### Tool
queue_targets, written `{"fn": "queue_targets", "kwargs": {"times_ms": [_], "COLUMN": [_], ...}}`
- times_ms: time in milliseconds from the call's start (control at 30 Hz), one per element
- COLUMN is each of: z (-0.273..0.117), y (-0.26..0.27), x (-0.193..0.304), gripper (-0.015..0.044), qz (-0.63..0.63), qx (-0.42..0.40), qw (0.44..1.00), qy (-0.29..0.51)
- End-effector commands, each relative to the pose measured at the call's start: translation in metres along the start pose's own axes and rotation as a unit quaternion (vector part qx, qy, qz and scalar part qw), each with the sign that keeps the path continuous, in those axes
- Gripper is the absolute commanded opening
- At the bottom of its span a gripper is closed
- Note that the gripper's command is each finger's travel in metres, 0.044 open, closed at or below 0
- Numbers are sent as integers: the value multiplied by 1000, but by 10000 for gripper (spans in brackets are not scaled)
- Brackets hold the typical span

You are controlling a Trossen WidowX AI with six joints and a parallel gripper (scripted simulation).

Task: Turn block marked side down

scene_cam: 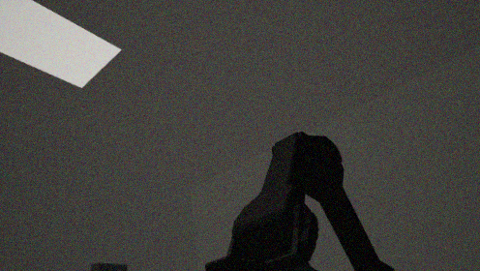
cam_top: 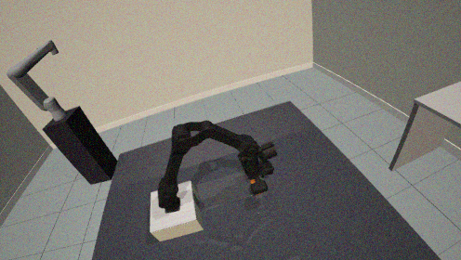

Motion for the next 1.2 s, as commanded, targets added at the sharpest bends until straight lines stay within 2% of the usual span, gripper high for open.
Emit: {"fn": "queue_targets", "kwargs": {"times_ms": [0, 233, 1167], "z": [-21, -25, -1], "y": [0, 0, -9], "x": [-1, 0, 37], "gripper": [11, 0, 0], "qz": [-2, -2, -3], "qx": [-2, -3, -58], "qw": [1000, 1000, 975], "qy": [-4, -9, -213]}}
Point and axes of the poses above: the point midway between the two fingers, 35 mm back from their tips, its own z axis out along the fingers, its own y axis across the jaws, x = y × z, the point moved 9 cm from there along -z, back along the fingers, and after that the axes turned 15 degrees about z, right-handed, at the moved point
